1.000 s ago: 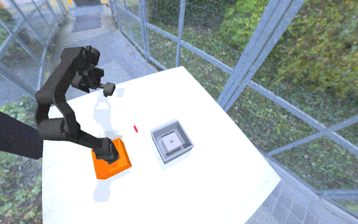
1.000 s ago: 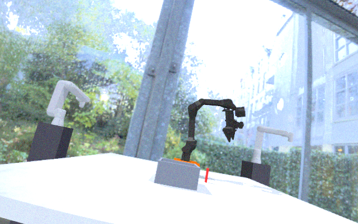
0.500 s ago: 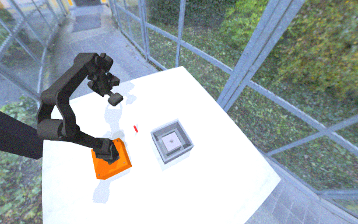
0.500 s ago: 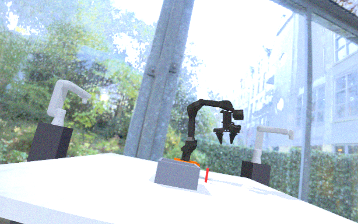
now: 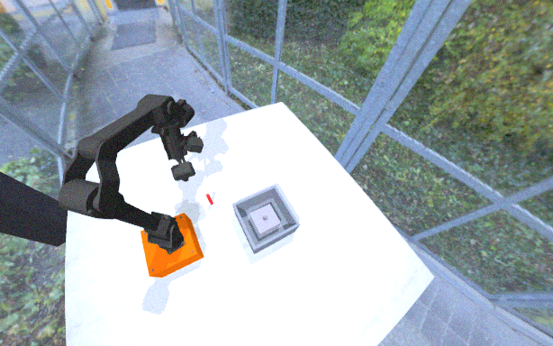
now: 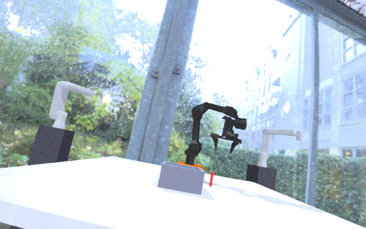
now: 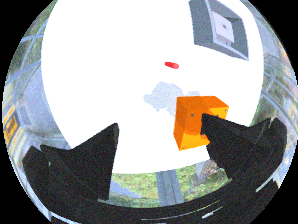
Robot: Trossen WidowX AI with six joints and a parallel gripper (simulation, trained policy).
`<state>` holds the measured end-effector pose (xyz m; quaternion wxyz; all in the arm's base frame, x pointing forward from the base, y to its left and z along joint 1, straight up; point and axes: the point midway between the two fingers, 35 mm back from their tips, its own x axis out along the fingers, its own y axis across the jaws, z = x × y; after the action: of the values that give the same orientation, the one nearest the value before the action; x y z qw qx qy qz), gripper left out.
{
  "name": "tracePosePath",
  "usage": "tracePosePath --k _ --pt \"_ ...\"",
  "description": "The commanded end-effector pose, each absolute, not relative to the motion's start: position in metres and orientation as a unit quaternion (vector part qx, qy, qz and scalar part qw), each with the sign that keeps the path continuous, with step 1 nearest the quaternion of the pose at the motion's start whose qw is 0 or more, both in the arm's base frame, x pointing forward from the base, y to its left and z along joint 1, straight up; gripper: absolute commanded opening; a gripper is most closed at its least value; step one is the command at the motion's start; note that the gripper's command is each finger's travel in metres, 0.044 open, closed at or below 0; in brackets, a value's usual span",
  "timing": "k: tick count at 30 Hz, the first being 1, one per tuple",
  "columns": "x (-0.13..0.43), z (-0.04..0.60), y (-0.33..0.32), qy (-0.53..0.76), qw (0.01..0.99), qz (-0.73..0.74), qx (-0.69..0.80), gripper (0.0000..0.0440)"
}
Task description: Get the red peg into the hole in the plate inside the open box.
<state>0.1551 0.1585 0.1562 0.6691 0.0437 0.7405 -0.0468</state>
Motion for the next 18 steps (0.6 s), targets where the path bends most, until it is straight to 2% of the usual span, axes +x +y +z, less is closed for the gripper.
tracePosePath --k 1,18 --pt "0.157 0.143 0.144 0.743 0.657 -0.111 0.063 0.0440" --pt "0.164 0.079 0.104 0.715 0.608 -0.321 0.128 0.0440"
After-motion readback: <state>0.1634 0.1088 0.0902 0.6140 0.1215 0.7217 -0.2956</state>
